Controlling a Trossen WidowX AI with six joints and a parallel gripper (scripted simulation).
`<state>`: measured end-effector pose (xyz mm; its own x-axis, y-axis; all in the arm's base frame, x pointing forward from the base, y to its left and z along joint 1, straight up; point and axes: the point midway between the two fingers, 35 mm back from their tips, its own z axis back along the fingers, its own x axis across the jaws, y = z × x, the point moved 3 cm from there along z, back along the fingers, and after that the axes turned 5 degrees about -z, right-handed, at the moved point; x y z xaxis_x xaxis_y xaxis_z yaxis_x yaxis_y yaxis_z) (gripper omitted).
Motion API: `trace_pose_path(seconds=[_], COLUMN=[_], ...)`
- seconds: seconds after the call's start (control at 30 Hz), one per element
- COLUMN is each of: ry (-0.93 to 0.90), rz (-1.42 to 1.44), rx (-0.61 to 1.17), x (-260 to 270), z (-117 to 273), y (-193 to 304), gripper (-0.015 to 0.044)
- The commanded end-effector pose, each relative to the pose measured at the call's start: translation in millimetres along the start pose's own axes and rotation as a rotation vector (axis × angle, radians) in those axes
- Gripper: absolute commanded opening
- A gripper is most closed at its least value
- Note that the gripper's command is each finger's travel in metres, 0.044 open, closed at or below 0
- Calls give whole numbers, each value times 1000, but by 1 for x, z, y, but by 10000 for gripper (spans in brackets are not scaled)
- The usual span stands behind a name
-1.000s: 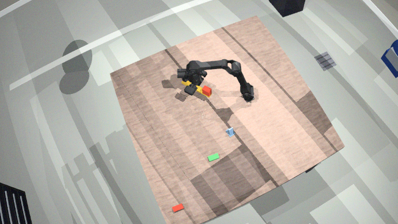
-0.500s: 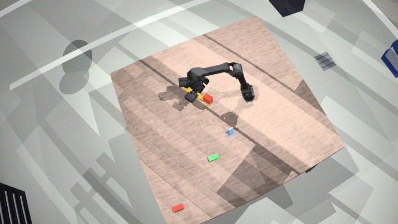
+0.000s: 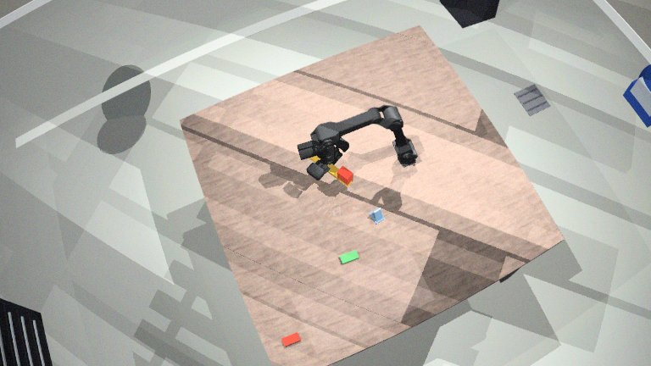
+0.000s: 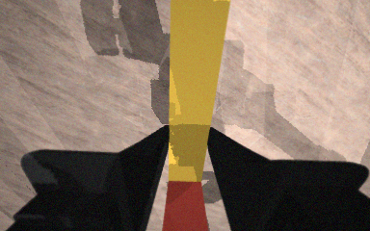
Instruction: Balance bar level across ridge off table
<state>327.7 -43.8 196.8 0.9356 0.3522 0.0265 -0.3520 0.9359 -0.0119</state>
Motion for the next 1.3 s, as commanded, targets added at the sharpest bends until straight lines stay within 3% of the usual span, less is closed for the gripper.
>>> trace_pose_path(seconds=[0.0,1.27], ry=[1,3], rz=[-26,-238], rx=[0,13], x=[3,0], z=[0,2], y=[19,167], gripper=[0,0])
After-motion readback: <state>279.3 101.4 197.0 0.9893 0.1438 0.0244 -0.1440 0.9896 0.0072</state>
